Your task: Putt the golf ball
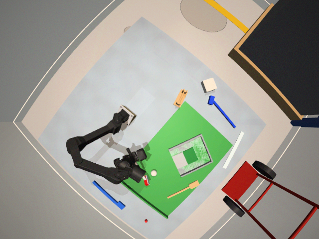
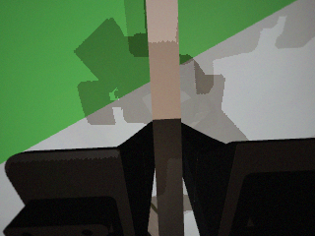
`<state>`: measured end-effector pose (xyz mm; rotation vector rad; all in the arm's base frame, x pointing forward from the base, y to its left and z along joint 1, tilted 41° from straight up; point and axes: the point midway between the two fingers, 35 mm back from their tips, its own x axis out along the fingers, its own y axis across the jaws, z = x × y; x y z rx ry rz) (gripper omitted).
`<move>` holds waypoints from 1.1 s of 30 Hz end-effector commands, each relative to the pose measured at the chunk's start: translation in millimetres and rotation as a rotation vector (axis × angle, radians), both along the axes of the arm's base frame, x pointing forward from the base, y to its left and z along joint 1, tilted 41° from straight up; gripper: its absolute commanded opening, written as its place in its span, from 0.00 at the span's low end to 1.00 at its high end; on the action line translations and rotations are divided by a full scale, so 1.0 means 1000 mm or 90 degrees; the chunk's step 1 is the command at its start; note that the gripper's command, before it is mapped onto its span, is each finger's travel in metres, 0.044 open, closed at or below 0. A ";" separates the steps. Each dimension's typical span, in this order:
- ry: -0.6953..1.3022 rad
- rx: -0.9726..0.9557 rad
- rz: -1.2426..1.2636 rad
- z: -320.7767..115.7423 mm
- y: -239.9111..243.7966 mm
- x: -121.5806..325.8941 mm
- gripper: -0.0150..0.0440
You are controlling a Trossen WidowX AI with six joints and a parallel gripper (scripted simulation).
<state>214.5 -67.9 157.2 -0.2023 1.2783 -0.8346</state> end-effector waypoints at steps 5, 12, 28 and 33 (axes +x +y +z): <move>0.002 -0.004 0.003 -0.010 -0.008 0.000 0.25; 0.000 -0.001 0.000 -0.013 -0.011 0.000 0.25; 0.001 -0.004 0.002 -0.001 -0.028 -0.009 0.25; 0.002 -0.006 0.003 0.003 -0.034 -0.013 0.25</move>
